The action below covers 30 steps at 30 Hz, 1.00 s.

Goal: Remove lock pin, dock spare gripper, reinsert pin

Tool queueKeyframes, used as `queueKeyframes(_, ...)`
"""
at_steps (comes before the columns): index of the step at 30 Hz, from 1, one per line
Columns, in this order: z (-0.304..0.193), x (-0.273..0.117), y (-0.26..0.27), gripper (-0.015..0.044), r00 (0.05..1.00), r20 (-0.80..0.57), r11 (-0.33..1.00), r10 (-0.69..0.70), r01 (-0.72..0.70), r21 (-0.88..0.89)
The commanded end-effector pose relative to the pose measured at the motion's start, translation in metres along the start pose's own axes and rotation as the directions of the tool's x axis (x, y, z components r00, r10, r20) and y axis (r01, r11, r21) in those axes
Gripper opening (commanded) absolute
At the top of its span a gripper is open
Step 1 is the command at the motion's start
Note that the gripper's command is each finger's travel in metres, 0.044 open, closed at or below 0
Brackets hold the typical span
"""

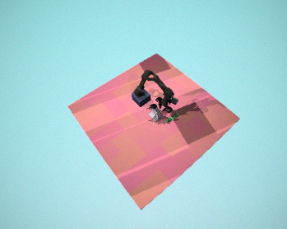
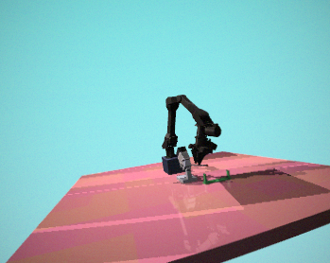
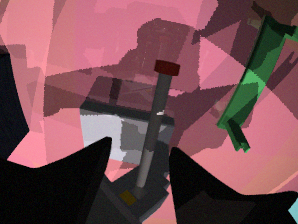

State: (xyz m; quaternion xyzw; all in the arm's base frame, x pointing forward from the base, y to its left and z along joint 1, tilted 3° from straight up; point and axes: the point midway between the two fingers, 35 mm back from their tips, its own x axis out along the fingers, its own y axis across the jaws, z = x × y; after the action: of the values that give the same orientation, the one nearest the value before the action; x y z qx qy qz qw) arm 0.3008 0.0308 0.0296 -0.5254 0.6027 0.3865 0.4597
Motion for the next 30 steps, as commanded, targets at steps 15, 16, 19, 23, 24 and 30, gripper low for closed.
queueKeyframes(15, 0.016, -0.042, 0.002, 0.02, 1.0, -0.008, 1.0, 0.004, -0.004, -0.003)
queueKeyframes(16, 0.017, -0.044, 0.002, 0.02, 1.0, -0.009, 1.0, 0.005, -0.005, -0.003)
queueKeyframes(19, 0.02, -0.052, 0.002, 0.02, 1.0, -0.011, 1.0, 0.005, -0.005, -0.004)
queueKeyframes(23, 0.023, -0.062, 0.002, 0.02, 1.0, -0.013, 1.0, 0.004, -0.004, -0.004)
queueKeyframes(24, 0.02, -0.055, 0.002, 0.0226, 1.0, -0.014, 1.0, 0.003, -0.003, -0.004)
queueKeyframes(30, 0.02, -0.055, 0.002, 0.0384, 1.0, -0.014, 1.0, 0.003, -0.003, -0.004)
